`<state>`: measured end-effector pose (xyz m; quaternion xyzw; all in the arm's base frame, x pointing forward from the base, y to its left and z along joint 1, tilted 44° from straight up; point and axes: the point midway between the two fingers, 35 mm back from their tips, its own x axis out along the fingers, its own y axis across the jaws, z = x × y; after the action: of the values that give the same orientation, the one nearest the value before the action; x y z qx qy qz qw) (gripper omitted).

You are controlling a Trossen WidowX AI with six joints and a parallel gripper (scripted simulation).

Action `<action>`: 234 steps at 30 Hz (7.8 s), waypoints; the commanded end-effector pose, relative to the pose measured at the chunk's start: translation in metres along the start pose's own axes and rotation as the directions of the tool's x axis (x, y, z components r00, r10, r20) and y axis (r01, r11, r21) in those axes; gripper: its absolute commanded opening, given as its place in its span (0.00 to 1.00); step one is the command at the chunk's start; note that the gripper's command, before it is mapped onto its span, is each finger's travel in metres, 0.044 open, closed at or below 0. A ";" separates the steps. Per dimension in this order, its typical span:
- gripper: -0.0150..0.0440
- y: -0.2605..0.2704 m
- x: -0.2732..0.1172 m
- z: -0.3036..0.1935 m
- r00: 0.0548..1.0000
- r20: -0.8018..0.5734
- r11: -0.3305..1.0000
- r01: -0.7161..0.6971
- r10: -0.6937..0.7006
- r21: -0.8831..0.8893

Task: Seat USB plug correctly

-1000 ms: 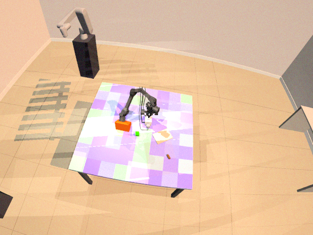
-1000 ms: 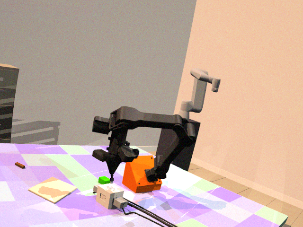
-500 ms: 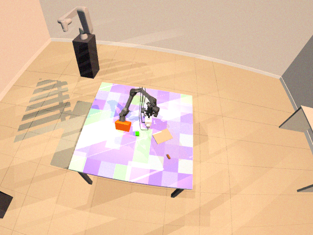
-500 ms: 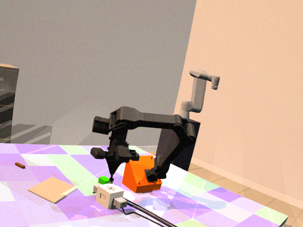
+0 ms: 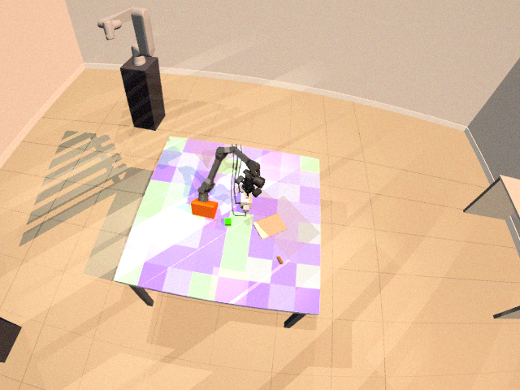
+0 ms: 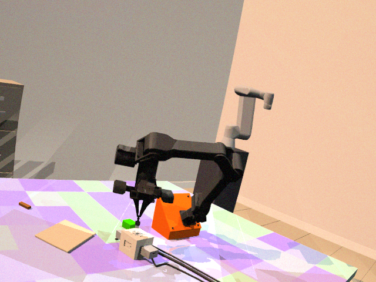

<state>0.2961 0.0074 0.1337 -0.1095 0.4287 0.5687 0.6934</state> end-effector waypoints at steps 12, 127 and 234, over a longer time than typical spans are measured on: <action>0.25 0.000 0.000 0.000 1.000 -0.001 0.921 0.001 -0.001 0.390; 0.25 0.001 0.003 0.001 1.000 0.017 -0.754 0.000 0.015 0.657; 0.25 0.007 0.015 0.006 0.994 0.082 -0.760 0.002 0.073 0.650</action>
<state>0.2924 0.0229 0.1302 0.6215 0.6996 -0.1728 0.3073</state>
